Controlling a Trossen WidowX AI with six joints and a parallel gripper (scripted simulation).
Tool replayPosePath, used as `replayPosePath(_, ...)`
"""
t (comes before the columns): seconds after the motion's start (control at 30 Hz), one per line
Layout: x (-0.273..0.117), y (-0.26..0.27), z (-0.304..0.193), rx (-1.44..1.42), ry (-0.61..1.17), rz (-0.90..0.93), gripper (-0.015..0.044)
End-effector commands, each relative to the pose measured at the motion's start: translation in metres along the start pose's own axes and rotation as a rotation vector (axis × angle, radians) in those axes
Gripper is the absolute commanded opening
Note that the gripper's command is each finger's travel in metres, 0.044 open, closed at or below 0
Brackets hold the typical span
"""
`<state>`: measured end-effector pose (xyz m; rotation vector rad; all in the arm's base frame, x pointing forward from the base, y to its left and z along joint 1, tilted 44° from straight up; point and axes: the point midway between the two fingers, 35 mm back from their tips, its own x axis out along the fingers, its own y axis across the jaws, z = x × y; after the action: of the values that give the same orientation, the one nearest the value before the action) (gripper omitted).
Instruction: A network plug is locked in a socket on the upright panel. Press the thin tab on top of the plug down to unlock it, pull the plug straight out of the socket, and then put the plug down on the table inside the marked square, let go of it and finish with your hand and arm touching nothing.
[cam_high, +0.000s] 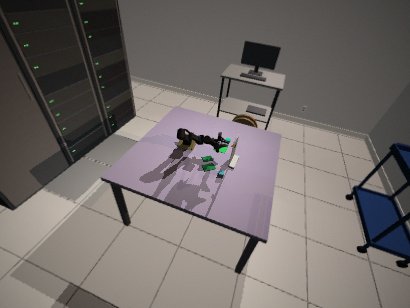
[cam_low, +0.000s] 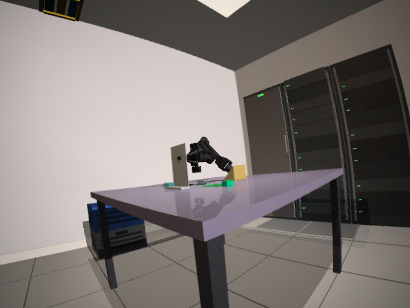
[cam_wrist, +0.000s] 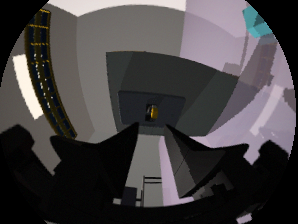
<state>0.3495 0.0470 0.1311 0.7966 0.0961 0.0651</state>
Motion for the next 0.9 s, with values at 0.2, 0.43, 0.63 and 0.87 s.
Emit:
replayPosePath(0.2, 0.015, -0.002, 0.003, 0.004, 0.003, -0.006, 0.0156)
replayPosePath(0.43, 0.025, -0.003, 0.006, 0.004, 0.003, -0.006, 0.0156)
replayPosePath(0.63, 0.034, -0.003, 0.009, 0.004, 0.002, -0.005, 0.0156)
replayPosePath(0.87, 0.038, -0.003, 0.010, 0.004, 0.002, -0.005, 0.0097)
